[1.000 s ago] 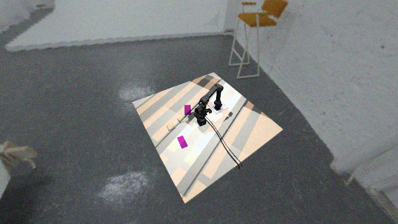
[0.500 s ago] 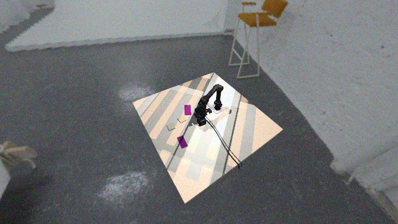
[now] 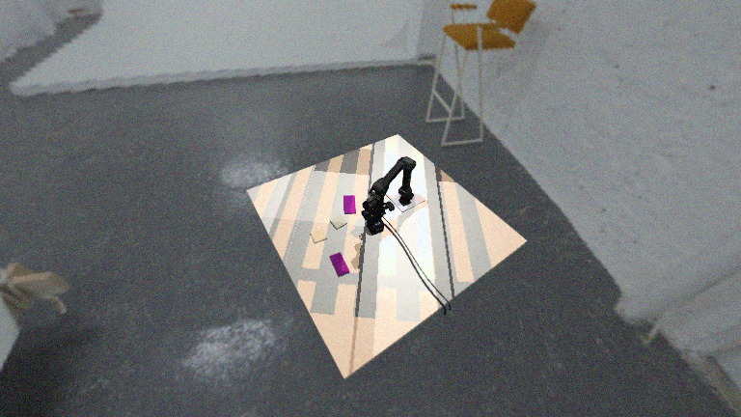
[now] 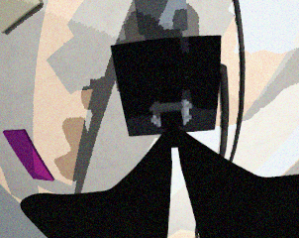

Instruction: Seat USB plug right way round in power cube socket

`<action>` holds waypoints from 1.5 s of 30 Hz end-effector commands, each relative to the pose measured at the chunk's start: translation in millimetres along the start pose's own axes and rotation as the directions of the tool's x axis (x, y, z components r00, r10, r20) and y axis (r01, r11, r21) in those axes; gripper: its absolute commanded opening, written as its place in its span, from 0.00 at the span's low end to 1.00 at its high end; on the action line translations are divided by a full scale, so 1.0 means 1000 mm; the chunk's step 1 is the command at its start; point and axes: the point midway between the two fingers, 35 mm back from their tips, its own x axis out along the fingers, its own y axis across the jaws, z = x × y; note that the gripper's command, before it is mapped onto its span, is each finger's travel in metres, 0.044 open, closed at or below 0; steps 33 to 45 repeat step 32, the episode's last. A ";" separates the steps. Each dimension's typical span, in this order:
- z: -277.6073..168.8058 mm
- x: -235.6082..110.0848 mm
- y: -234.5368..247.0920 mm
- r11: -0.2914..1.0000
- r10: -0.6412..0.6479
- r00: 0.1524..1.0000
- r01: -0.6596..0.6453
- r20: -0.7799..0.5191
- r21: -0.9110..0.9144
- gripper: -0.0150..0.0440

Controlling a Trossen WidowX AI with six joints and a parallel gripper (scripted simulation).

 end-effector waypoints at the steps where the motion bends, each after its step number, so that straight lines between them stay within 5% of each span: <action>1: 0.000 0.000 0.000 1.000 0.000 1.000 0.000 0.000 0.000 0.34; 3: 0.000 0.000 0.000 1.000 0.000 1.000 0.000 0.000 0.000 0.42; 45: -0.001 -0.011 0.000 1.000 -0.001 1.000 0.001 0.000 0.000 0.42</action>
